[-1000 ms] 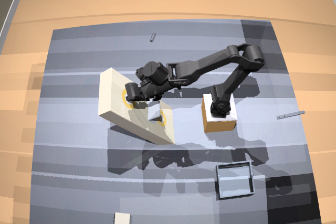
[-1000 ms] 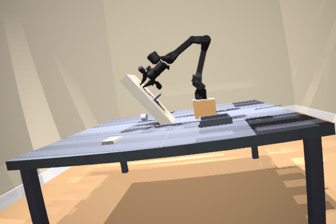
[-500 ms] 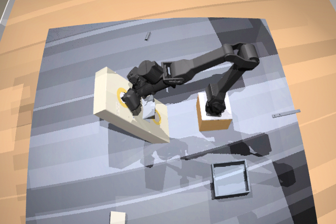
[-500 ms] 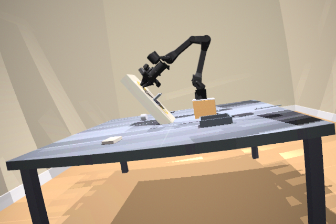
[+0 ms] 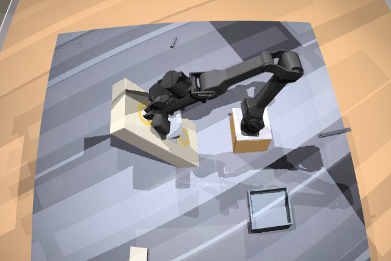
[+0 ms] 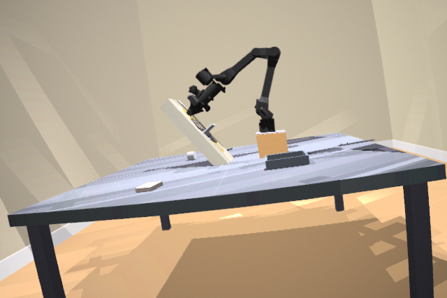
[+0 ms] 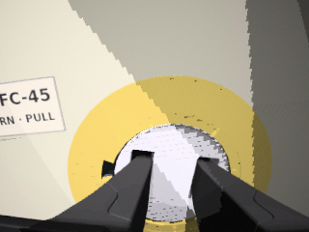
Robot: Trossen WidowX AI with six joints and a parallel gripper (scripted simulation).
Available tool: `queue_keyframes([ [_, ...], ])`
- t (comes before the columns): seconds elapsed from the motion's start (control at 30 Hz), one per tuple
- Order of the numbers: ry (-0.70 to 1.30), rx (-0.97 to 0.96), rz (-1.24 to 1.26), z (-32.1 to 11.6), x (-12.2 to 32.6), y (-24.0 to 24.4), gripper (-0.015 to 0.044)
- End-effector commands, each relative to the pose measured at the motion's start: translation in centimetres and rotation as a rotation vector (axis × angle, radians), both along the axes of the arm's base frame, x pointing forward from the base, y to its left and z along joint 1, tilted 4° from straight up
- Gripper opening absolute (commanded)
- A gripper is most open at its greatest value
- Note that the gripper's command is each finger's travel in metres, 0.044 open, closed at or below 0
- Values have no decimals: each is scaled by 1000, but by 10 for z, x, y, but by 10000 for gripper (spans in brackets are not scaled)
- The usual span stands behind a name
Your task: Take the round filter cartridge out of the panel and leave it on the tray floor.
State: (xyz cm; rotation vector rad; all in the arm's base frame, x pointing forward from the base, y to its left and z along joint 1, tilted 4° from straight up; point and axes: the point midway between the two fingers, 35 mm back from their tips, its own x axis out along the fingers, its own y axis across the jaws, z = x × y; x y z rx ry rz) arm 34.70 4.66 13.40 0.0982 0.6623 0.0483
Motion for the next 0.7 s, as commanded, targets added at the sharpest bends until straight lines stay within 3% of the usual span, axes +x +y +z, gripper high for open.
queue_keyframes([
  [0.0,-3,-24,22,-1,2,1,0],
  [0.67,7,34,-23,44,-57,-5,0],
])
